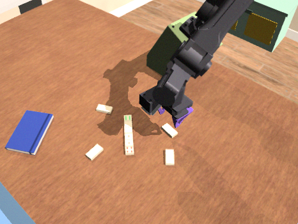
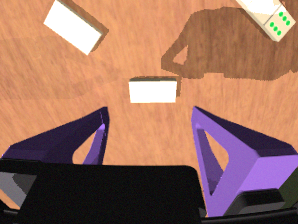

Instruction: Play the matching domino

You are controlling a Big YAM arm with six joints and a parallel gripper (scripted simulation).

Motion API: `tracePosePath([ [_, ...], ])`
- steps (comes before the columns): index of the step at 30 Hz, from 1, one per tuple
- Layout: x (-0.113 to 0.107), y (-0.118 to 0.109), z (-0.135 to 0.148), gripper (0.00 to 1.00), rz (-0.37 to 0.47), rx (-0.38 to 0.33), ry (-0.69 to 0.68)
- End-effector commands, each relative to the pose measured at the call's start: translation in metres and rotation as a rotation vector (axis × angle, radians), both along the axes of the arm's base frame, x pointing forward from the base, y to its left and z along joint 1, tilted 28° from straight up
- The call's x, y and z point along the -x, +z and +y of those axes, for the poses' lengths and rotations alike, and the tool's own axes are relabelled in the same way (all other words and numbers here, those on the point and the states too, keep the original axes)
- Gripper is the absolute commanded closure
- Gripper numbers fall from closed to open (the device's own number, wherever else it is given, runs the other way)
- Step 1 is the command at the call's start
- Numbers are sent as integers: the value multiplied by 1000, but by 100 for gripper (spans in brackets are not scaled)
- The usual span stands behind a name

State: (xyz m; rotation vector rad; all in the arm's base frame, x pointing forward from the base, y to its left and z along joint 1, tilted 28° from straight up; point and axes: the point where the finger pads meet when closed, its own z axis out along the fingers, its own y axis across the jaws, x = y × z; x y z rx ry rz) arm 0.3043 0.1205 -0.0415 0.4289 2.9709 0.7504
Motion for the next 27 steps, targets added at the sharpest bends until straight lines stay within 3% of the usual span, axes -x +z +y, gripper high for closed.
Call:
tracePosePath([
  [1, 0, -16, 11, 31, 15, -2, -28],
  [10, -1, -18, 11, 31, 9, -3, -18],
  [19, 3, -39, 24, 31, 21, -4, -7],
  [27, 2, -37, 21, 31, 18, -5, -4],
])
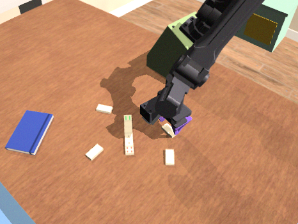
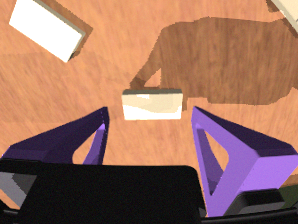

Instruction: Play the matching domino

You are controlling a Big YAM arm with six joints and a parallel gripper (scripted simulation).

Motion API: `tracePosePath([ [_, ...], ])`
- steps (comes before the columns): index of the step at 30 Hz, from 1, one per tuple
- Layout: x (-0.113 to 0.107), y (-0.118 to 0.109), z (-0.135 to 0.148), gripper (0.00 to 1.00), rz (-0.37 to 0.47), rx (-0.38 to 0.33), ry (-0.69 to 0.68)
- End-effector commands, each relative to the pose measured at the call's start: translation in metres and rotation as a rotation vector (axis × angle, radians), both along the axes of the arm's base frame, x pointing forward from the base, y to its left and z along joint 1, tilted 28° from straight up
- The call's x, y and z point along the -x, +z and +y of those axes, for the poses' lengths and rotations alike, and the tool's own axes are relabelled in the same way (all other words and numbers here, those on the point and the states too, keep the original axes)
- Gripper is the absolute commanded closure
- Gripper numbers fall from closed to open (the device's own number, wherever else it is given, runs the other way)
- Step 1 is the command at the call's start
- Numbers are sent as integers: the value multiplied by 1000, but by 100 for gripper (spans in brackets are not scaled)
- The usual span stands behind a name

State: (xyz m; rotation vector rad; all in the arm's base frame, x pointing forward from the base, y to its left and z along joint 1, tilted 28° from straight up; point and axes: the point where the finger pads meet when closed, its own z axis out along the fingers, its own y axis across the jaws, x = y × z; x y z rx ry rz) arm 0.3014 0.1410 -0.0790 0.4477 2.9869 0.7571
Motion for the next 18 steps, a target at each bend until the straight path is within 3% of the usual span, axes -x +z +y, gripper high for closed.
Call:
tracePosePath([
  [1, 0, 0, 0, 31, -2, 0, 3],
  [18, 0, 0, 1, 31, -3, 0, 6],
])
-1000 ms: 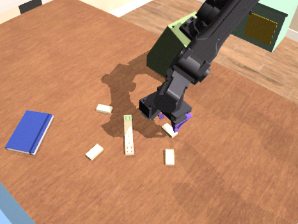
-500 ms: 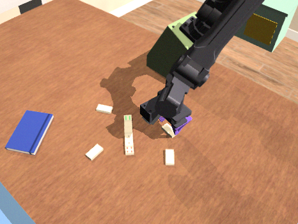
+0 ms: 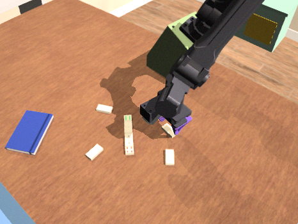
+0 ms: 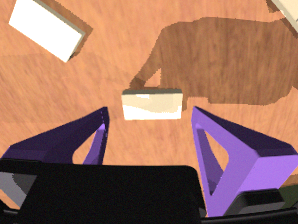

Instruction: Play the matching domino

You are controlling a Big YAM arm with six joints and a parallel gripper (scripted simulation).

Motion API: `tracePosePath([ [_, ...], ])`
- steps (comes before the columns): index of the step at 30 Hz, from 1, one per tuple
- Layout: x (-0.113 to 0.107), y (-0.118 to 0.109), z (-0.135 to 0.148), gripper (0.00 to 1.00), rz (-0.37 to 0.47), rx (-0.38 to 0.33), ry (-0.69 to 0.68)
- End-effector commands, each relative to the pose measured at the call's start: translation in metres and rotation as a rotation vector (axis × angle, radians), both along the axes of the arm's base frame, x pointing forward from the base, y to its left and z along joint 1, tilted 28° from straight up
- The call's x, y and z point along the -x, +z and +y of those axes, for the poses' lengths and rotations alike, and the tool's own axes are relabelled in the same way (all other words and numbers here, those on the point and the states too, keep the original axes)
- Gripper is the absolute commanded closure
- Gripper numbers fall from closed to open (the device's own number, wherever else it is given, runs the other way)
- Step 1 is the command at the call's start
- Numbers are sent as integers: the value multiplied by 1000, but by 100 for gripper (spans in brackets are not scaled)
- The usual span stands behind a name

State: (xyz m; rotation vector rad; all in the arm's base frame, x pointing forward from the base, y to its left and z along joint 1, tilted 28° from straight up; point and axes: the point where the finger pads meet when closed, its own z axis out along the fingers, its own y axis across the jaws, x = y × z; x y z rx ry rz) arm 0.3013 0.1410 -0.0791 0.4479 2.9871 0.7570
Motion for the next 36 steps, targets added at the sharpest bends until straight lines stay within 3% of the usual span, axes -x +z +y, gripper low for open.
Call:
tracePosePath([
  [1, 0, -1, 1, 31, -2, 0, 10],
  [36, 4, -4, 3, 31, 0, 1, 37],
])
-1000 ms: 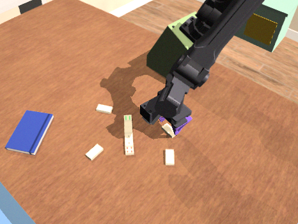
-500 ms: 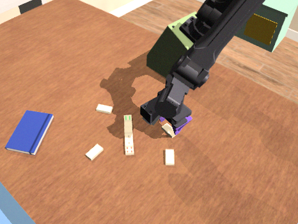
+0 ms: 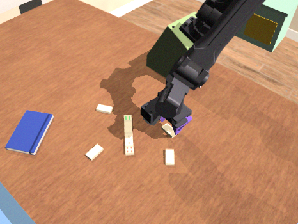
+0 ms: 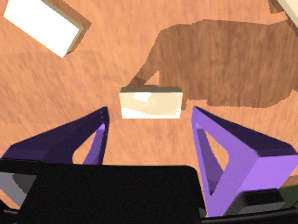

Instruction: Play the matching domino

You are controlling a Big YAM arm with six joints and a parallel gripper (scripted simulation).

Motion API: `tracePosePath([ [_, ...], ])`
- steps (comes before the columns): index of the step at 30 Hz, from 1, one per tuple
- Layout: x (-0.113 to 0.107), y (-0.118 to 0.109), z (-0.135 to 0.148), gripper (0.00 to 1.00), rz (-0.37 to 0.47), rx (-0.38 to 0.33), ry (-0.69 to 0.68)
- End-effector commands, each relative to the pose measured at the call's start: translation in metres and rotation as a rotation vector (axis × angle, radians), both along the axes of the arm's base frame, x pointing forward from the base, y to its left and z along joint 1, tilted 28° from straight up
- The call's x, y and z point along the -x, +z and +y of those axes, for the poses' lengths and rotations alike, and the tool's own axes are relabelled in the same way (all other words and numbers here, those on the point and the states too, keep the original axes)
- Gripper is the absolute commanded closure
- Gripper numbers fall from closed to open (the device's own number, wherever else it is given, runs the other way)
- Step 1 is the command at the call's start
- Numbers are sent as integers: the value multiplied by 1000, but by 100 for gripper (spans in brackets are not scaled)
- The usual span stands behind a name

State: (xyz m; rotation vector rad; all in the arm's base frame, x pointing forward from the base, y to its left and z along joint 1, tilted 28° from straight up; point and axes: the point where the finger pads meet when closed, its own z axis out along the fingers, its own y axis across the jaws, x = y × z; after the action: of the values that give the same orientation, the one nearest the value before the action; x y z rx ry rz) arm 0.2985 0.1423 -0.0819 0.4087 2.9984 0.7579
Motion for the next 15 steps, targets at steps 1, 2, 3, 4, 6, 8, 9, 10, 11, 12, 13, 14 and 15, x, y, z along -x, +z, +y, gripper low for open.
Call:
tracePosePath([
  [1, 2, -2, 2, 31, 2, 0, 13],
  [2, 2, -2, 2, 31, 3, 1, 17],
  [3, 3, -3, 3, 31, 4, 1, 20],
  [4, 3, -3, 3, 31, 5, 1, 23],
  [6, 5, -5, 4, 31, 8, 2, 30],
  [8, 5, -5, 4, 31, 8, 2, 30],
  [9, 5, -5, 4, 31, 8, 2, 30],
  [10, 5, -5, 4, 31, 8, 2, 30],
  [11, 5, -5, 4, 31, 8, 2, 30],
  [12, 5, -5, 4, 31, 8, 2, 30],
  [13, 5, -5, 4, 31, 8, 2, 30],
  [14, -1, -1, 1, 31, -4, -1, 6],
  [15, 0, -4, 3, 31, -2, 0, 9],
])
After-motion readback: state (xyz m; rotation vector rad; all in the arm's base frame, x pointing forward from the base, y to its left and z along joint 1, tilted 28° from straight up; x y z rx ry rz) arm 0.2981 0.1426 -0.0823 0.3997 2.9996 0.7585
